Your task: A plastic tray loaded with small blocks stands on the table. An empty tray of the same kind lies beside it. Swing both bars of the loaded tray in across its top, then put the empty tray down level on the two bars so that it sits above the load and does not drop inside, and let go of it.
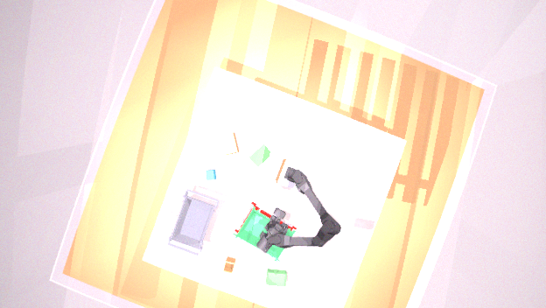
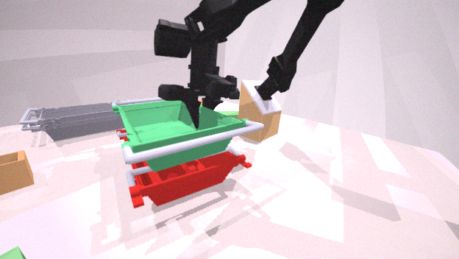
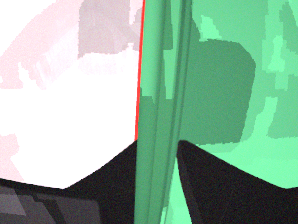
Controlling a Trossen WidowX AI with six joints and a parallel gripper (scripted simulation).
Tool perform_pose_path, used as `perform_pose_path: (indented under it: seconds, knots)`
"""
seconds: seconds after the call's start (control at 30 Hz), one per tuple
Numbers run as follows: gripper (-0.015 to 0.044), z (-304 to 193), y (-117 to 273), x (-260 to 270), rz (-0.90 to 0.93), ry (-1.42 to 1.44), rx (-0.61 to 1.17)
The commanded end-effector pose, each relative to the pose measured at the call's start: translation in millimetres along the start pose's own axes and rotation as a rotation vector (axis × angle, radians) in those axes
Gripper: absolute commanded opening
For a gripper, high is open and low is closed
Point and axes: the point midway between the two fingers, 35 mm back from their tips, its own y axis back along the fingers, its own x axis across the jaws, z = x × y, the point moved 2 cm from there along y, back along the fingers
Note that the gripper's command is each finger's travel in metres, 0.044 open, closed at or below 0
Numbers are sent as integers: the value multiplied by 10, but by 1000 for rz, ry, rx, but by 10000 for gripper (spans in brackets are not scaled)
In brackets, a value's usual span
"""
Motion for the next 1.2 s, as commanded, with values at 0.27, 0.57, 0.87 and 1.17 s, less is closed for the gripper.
perform_pose_path:
  seconds: [0.27,0.57,0.87,1.17]
  knots:
    - [0,19,-43,36,18,-3,-2]
    - [0,19,-42,37,18,-3,-2]
    - [117,19,-42,37,18,-3,-2]
    - [249,19,-42,37,18,-3,-2]
